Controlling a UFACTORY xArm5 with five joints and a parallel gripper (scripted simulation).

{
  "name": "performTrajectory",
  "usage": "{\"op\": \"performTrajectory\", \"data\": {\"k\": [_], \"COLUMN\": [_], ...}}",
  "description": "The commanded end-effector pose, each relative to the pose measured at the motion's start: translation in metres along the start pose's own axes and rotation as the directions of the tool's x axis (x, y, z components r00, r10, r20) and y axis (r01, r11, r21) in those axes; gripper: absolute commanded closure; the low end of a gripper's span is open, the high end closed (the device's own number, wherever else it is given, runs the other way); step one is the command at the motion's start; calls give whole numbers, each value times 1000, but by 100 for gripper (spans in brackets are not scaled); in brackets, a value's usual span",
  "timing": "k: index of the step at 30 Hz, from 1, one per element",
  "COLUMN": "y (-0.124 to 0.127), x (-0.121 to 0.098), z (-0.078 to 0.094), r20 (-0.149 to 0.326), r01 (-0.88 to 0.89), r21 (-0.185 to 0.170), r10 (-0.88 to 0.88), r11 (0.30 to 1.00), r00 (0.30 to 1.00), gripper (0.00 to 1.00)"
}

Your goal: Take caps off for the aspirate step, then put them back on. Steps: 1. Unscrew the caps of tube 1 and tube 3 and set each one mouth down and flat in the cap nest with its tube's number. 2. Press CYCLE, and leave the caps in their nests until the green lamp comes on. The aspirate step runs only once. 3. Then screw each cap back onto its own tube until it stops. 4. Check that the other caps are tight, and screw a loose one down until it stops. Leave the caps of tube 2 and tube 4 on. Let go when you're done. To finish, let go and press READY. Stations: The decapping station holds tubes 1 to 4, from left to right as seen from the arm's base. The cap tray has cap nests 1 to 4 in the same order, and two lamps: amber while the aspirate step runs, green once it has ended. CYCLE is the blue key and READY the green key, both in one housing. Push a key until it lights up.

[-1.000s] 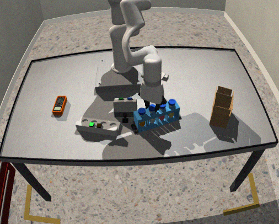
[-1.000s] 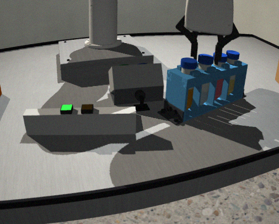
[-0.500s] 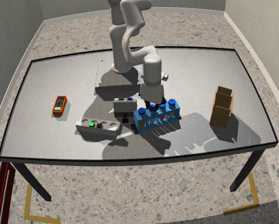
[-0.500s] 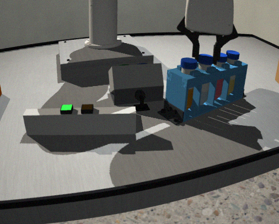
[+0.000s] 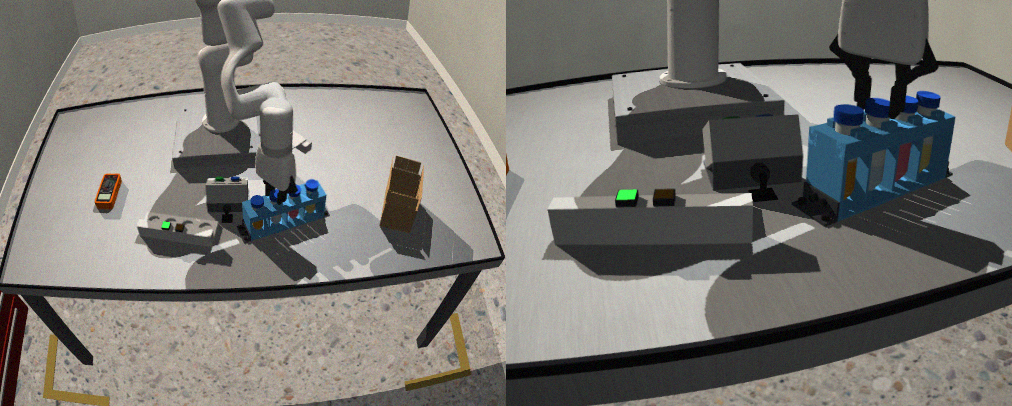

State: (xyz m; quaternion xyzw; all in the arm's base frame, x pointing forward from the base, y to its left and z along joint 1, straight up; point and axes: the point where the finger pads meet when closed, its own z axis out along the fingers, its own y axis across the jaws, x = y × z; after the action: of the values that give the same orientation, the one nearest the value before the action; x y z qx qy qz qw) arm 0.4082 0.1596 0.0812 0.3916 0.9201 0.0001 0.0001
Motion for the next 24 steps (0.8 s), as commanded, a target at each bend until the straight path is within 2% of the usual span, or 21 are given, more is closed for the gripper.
{"op": "performTrajectory", "data": {"k": [1, 9, 11, 15, 24], "y": [1, 1, 1, 1, 1], "x": [-1, -1, -1, -1, -1], "z": [-1, -1, -1, -1, 0], "r20": [0, -1, -1, -2, -3], "r01": [-276, -567, -567, -734, -926], "r21": [-4, -4, -4, -4, -3], "r10": [276, 567, 567, 734, 926], "r11": [961, 823, 823, 679, 378], "r00": [961, 823, 823, 679, 378], "gripper": [100, 100, 100, 100, 100]}}
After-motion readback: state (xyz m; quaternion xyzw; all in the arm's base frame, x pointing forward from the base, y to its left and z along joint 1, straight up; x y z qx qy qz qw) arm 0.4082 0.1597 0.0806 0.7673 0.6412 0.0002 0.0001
